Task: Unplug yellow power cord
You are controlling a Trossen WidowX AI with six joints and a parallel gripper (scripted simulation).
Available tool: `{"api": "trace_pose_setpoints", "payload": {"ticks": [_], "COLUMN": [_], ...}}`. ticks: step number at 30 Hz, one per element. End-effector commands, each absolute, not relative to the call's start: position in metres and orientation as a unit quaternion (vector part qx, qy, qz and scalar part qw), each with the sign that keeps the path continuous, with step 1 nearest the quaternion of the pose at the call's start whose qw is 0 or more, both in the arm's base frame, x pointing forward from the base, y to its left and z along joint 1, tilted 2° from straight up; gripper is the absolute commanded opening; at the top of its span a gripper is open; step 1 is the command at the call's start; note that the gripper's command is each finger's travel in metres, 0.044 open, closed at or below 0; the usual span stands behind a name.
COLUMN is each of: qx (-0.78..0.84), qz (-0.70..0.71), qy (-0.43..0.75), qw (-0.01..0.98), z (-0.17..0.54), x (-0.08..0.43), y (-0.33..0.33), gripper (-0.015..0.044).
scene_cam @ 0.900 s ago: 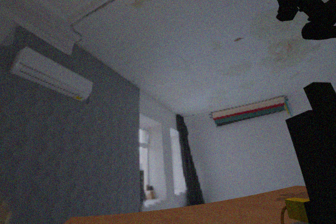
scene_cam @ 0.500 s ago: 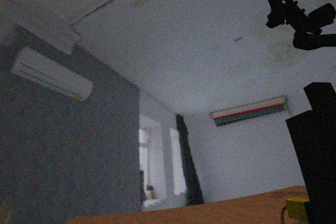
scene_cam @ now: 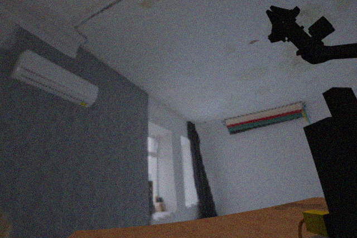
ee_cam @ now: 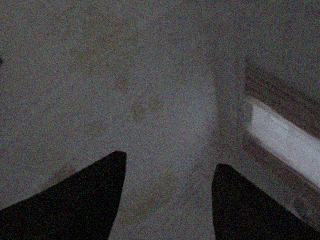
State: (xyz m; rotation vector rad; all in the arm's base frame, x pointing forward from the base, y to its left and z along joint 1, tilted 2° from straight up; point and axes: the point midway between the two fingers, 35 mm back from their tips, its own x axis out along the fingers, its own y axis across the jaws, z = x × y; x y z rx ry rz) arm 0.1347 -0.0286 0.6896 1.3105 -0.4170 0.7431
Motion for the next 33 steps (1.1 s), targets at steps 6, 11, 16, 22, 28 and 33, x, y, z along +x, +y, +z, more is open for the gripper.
{"api": "trace_pose_setpoints", "payload": {"ticks": [6,11,16,22,28,33], "qx": [0.71,0.769,0.819,0.857,0.861,0.832], "qz": [0.276,0.22,0.137,0.01,-0.125,-0.235], "qy": [-0.214,-0.207,-0.184,-0.126,-0.034,0.065], "qw": [0.611,0.564,0.527,0.499,0.492,0.498], "z": [0.66,0.625,0.573,0.489,0.394,0.313], "x": [0.198,0.243,0.295,0.354,0.395,0.409], "y": [-0.124,-0.158,-0.183,-0.193,-0.176,-0.147], "gripper": [0.016,0.016,0.016,0.016,0.016,0.016]}}
